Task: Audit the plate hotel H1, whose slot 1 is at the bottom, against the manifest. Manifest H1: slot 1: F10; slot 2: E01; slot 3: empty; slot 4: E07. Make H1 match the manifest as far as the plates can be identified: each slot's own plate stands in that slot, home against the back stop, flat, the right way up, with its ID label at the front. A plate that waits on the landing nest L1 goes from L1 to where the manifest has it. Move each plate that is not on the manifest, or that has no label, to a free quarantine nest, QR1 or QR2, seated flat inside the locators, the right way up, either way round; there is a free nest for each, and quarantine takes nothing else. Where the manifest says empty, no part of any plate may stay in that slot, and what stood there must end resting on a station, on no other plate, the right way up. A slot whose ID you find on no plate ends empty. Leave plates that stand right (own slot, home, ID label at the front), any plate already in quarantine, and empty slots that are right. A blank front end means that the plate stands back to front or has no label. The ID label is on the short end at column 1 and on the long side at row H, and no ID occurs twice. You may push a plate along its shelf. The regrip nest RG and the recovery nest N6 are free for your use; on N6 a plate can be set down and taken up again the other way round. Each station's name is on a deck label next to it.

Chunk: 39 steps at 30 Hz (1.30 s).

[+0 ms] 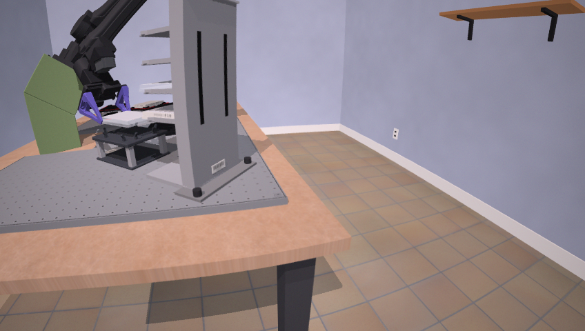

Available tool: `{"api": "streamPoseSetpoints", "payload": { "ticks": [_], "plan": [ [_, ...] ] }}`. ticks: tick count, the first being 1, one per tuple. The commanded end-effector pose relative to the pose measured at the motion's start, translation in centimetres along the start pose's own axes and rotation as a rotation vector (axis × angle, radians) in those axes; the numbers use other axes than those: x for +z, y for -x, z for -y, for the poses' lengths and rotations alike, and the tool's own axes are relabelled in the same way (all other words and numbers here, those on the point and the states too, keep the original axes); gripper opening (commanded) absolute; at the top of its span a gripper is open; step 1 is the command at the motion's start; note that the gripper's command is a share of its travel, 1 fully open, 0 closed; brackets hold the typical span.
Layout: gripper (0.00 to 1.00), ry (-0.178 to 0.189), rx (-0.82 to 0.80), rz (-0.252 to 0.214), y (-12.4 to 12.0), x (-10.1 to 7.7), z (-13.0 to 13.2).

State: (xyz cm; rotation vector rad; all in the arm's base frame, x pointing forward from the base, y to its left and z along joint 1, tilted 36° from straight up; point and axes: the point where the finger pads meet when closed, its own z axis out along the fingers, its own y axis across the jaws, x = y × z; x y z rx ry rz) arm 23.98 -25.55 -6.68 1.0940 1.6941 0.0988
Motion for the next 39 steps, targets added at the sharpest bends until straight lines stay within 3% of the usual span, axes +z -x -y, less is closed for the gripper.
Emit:
{"api": "streamPoseSetpoints", "payload": {
  "ticks": [1,4,7,20,21,27,39],
  "plan": [
    [0.86,0.009,-0.004,0.01,0.0,0.2,-0.3],
    [0.86,-0.005,0.001,0.017,0.2,0.0,0.2],
    [0.86,0.009,-0.004,0.012,-0.1,0.4,-0.3],
    [0.86,0.009,-0.004,0.011,-0.5,0.8,-0.3],
    [0.86,-0.006,0.003,0.016,-0.4,0.3,0.1],
    [0.86,0.01,-0.004,0.011,-0.7,1.0,-0.3],
    [0.86,-0.009,0.011,-0.004,-1.5,1.0,0.2]
  ]
}}
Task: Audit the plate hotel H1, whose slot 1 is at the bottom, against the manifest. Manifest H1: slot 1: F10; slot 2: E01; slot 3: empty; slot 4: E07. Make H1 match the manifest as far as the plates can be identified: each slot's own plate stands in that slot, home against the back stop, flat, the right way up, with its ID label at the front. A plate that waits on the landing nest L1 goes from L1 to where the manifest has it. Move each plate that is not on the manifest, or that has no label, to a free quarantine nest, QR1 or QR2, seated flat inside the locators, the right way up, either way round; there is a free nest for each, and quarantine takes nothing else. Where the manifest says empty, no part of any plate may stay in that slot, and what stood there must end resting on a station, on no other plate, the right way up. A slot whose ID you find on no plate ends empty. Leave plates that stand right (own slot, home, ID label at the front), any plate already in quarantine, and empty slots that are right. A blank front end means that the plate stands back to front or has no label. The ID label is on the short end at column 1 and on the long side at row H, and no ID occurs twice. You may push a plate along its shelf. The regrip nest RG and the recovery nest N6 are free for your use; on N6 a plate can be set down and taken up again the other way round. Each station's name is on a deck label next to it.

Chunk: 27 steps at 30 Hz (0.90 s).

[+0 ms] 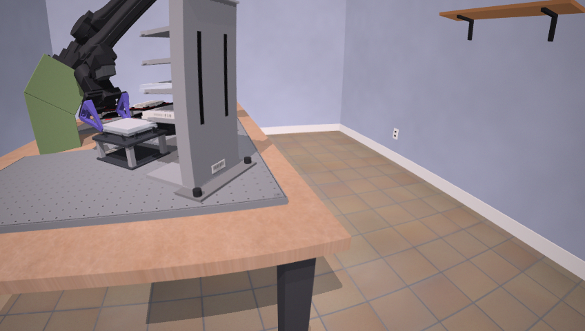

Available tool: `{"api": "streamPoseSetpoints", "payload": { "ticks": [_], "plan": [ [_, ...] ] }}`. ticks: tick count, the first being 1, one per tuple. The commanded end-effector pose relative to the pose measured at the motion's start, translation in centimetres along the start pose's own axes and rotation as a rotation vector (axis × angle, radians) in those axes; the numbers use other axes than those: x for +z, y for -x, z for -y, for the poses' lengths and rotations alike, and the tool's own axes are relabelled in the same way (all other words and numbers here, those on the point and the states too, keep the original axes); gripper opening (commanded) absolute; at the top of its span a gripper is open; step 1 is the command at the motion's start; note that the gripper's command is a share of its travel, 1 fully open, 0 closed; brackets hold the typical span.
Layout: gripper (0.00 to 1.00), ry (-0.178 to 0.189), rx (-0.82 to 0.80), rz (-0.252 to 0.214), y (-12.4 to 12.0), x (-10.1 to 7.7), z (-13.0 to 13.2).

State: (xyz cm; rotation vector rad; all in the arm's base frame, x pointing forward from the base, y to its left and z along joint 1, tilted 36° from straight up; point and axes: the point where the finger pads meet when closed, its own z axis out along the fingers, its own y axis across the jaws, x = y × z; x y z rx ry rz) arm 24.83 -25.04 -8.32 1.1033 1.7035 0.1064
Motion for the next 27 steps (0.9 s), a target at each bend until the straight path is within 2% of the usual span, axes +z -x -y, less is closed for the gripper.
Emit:
{"api": "streamPoseSetpoints", "payload": {
  "ticks": [1,15,16,19,27],
  "plan": [
    [0.86,0.001,0.003,0.007,-0.1,0.0,-0.1],
    [0.86,-0.002,0.01,-0.007,-0.8,0.6,0.0],
    [0.86,-0.013,0.018,-0.003,-0.8,0.4,0.4],
    [0.86,-0.003,0.012,-0.012,-1.1,0.8,0.0],
    [0.86,-0.008,0.016,-0.022,-1.6,1.1,0.1]
  ]
}}
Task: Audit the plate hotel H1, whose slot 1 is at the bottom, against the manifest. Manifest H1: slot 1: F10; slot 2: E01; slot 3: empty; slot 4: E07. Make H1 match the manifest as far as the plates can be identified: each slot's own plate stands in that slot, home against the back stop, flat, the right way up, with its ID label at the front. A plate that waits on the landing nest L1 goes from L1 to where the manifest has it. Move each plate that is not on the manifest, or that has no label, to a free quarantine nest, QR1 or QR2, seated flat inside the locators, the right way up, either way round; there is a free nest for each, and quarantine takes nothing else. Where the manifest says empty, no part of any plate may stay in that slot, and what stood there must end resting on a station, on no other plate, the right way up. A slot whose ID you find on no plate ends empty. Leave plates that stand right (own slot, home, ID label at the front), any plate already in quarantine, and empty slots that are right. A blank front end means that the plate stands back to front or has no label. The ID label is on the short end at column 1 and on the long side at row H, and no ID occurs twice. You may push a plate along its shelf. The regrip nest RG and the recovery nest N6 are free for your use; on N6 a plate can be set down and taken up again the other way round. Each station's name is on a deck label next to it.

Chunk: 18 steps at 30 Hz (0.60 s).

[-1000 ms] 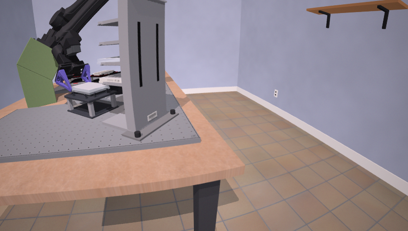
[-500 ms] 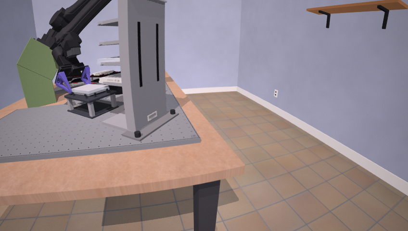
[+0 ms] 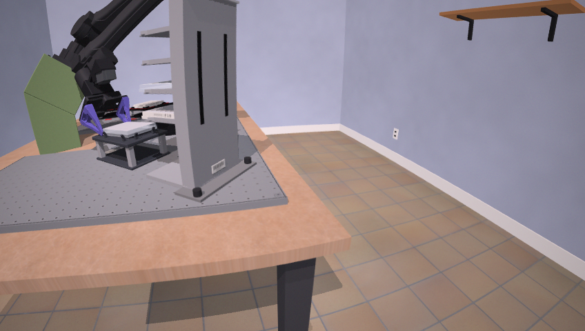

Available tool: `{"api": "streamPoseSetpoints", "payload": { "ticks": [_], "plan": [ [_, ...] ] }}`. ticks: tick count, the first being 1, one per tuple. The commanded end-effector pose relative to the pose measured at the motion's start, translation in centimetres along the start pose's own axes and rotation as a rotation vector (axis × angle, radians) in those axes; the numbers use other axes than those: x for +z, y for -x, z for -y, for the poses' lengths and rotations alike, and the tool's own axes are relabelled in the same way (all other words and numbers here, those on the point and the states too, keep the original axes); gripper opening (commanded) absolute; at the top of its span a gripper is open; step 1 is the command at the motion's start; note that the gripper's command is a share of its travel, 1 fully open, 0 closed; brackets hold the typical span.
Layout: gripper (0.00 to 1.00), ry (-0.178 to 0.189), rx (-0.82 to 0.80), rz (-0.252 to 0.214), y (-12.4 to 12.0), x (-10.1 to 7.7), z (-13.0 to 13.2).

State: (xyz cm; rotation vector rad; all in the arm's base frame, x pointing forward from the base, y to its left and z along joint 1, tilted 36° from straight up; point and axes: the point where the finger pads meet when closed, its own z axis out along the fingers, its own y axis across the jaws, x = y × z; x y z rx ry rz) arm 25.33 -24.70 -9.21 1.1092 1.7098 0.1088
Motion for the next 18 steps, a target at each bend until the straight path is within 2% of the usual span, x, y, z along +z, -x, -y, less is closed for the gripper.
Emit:
{"api": "streamPoseSetpoints", "payload": {
  "ticks": [1,2,15,16,18],
  "plan": [
    [0.93,-0.005,0.015,-0.018,-0.94,0.52,0.18],
    [0.93,-0.013,0.012,-0.011,-0.56,-0.11,0.28],
    [0.93,-0.013,0.012,-0.011,-0.56,-0.11,0.28],
    [1.0,-0.013,0.012,-0.011,-0.56,-0.11,0.28],
    [1.0,-0.013,0.012,-0.011,-0.56,-0.11,0.28]
  ]
}}
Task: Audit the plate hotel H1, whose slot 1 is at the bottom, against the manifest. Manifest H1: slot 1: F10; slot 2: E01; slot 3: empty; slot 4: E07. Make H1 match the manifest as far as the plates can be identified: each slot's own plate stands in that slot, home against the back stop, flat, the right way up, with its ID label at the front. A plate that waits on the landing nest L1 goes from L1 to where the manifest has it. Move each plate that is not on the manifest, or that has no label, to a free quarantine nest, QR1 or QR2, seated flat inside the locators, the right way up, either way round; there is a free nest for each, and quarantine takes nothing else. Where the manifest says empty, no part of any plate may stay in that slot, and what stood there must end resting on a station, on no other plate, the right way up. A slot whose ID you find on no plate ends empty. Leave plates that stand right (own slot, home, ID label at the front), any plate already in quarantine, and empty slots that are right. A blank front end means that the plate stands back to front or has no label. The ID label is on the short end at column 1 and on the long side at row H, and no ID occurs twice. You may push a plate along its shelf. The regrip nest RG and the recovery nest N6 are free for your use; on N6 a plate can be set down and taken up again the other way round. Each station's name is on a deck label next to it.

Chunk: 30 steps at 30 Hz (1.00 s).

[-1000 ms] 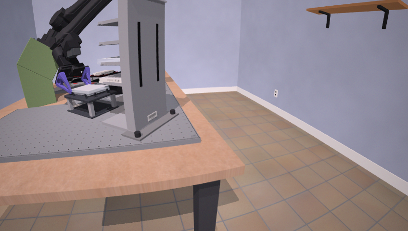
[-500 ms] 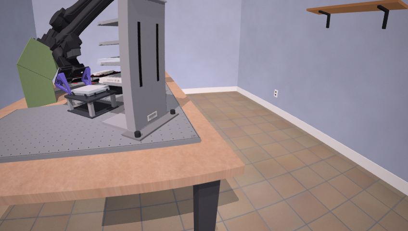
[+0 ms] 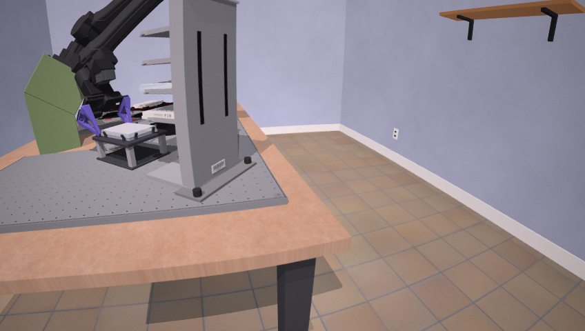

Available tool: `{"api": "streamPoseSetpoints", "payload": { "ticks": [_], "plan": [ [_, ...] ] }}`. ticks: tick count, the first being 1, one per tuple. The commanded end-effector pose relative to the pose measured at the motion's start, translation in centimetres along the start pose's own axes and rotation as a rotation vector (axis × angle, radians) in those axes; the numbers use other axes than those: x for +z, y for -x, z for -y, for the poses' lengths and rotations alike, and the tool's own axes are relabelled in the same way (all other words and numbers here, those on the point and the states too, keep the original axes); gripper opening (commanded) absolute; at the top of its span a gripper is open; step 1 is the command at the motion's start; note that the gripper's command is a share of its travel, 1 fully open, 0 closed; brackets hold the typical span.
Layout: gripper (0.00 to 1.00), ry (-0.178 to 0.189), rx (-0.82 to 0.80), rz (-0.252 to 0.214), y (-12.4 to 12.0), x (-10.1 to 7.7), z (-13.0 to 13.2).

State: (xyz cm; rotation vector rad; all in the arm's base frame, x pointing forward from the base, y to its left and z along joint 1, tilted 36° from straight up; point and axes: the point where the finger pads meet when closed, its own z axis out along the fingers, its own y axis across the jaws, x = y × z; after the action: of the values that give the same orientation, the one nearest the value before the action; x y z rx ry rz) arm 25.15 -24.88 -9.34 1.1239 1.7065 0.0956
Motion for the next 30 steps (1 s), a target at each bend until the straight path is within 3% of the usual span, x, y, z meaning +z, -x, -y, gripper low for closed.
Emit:
{"api": "streamPoseSetpoints", "payload": {
  "ticks": [1,12,13,17,30],
  "plan": [
    [1.0,0.002,0.007,-0.016,-0.6,-0.1,0.0],
    [1.0,0.002,0.007,-0.016,-0.6,-0.1,0.0],
    [1.0,0.016,-0.008,-0.021,-0.8,0.4,-0.2],
    [1.0,0.002,-0.004,0.007,0.7,-1.3,-0.1],
    [1.0,0.007,-0.009,0.018,2.0,-2.7,-0.2]
  ]
}}
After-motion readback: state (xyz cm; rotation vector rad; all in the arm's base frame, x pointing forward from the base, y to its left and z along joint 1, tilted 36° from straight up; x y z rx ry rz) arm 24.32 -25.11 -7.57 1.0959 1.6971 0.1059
